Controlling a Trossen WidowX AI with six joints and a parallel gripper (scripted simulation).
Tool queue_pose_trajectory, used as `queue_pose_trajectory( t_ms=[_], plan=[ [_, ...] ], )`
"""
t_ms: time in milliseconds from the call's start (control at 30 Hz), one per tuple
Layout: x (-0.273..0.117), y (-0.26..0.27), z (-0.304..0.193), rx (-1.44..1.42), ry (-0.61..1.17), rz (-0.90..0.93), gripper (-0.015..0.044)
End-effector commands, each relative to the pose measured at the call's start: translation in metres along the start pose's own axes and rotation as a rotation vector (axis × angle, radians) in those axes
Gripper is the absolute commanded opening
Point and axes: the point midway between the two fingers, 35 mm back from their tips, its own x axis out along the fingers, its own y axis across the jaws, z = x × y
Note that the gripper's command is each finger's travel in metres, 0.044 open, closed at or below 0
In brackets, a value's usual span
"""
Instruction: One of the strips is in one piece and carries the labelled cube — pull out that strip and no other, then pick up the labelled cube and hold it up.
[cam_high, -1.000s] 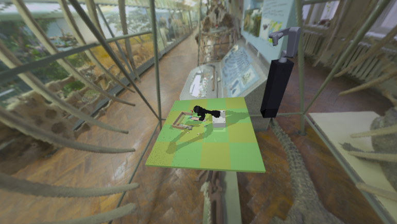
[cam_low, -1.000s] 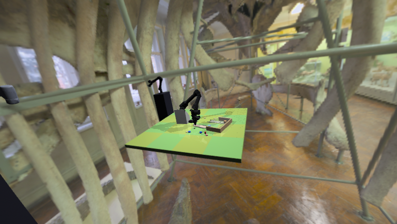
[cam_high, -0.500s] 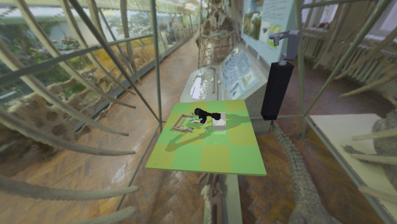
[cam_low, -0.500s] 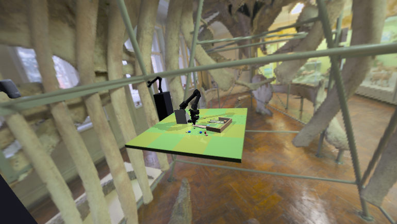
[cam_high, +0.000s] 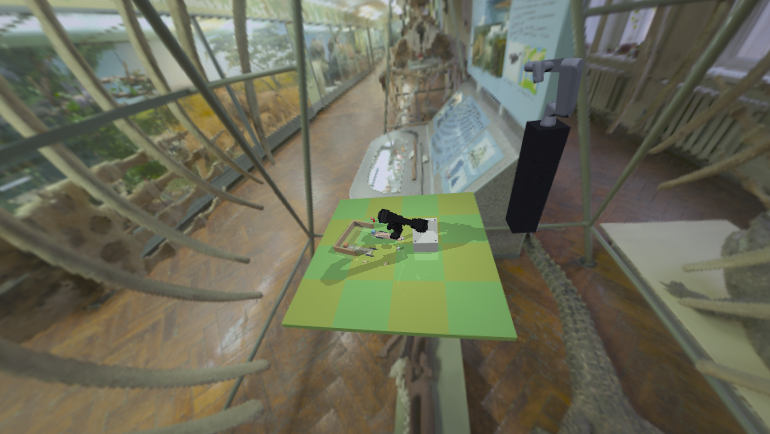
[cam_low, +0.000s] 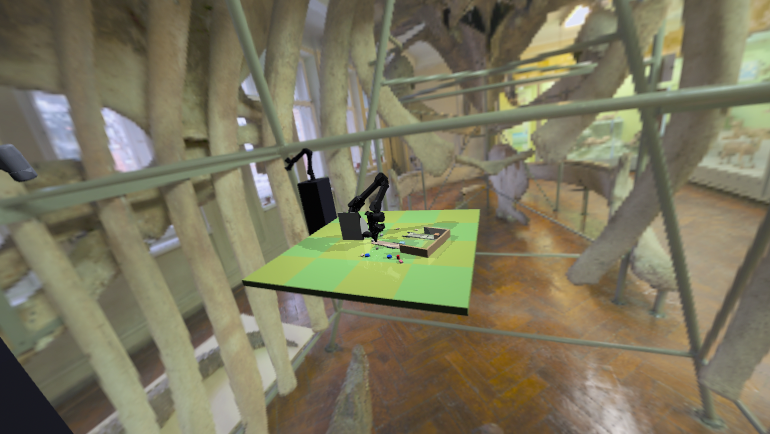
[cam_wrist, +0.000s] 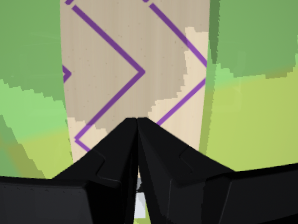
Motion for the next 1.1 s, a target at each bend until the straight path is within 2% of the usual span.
queue_pose_trajectory(
  t_ms=[0, 1067],
  plan=[
    [0.0041, 0.0, -0.0175, 0.014, 0.036, -0.004, 0.0],
    [0.0039, -0.0001, -0.0247, 0.015, 0.037, -0.004, 0.0]
  ],
)
